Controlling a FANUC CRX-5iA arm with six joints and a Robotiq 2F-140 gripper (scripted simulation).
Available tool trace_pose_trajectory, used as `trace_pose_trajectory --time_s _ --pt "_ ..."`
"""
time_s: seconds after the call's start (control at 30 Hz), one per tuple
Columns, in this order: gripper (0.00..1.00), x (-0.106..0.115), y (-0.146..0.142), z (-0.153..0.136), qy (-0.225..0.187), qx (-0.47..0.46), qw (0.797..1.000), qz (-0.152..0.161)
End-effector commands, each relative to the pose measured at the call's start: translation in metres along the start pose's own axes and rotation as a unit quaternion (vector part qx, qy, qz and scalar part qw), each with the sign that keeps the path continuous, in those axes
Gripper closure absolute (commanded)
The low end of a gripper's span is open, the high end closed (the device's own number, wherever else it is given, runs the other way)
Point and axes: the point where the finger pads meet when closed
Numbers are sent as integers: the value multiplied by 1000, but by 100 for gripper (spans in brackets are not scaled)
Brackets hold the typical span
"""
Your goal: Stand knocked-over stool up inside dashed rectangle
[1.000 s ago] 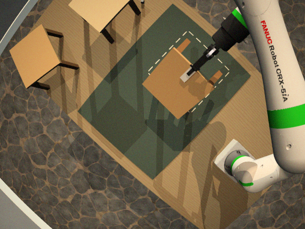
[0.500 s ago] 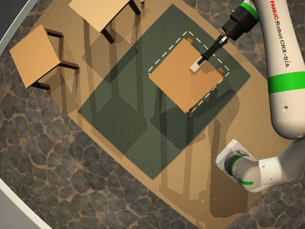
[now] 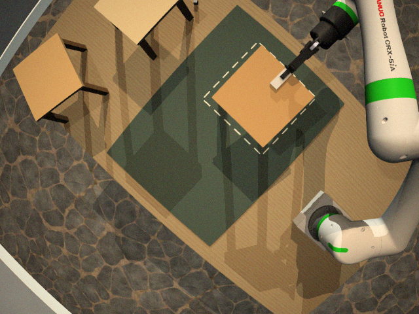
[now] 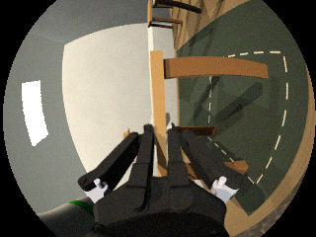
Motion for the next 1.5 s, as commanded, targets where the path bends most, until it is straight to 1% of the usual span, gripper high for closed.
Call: trace_pose_trajectory --time_s 0.0,0.07,0.3,0.57,0.83,1.47 --pt "90 13 11 0 0 0 1000 13" --pt "90 13 11 0 0 0 1000 13" --pt "90 16 14 -1 8 0 998 66" --pt "90 28 27 -3 8 0 998 66" --pt "90 33 31 -4 8 0 998 66" --pt "90 35 34 -4 8 0 998 66"
Point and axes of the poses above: the point where the finger pads meet when closed, its own x axis back along the fingers, its own y axis across the jaws, z = x × y, and after that the axes turned 9 degrees about x, right-handed
